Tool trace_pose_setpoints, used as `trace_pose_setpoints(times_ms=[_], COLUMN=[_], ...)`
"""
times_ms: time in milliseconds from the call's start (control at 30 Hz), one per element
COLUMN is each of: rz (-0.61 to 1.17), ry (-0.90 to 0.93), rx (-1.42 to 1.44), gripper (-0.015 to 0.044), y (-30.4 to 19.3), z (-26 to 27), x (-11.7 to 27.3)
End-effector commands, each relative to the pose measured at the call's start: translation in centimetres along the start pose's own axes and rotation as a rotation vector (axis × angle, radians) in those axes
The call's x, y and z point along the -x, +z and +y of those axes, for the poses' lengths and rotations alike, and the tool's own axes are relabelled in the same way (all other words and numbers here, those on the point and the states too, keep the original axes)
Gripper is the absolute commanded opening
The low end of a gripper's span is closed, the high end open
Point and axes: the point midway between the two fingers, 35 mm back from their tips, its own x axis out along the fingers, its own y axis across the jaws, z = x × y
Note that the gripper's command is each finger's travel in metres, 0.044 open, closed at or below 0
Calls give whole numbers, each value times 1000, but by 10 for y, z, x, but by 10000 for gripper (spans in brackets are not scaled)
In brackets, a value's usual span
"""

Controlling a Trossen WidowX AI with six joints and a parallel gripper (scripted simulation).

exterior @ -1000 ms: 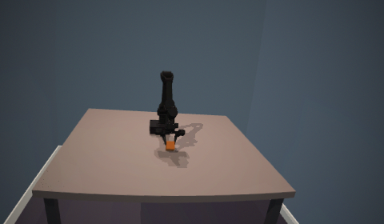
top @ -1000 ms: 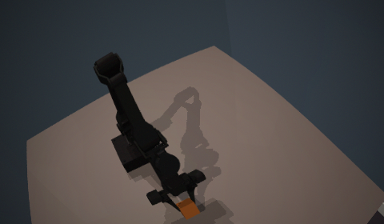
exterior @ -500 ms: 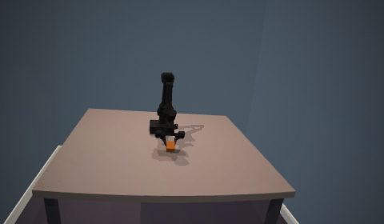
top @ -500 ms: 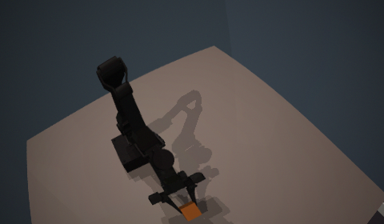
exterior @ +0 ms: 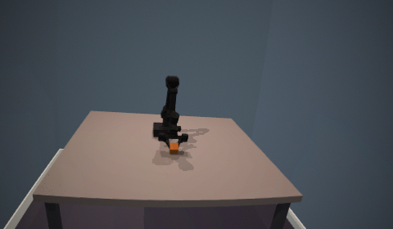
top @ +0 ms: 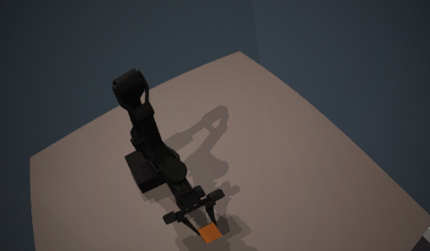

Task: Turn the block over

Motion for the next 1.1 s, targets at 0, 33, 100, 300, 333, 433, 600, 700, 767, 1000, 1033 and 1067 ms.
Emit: trace_pose_setpoints(times_ms=[0,33,100,300,333,433,600,700,767,1000,1033,1067], rz=[-25,-25,-25,-25,-25,-25,-25,-25,-25,-25,-25,-25], ry=[-5,-5,-5,-5,-5,-5,-5,-5,-5,-5,-5,-5], rx=[3,3,3,3,3,3,3,3,3,3,3,3], gripper=[0,0,0,0,0,26,157,236,289,440,440,440], y=[2,2,2,2,2,2,2,2,2,2,2,2], z=[-1,-1,-1,-1,-1,-1,-1,-1,-1,-1,-1,-1], x=[2,2,2,2,2,2,2,2,2,2,2,2])
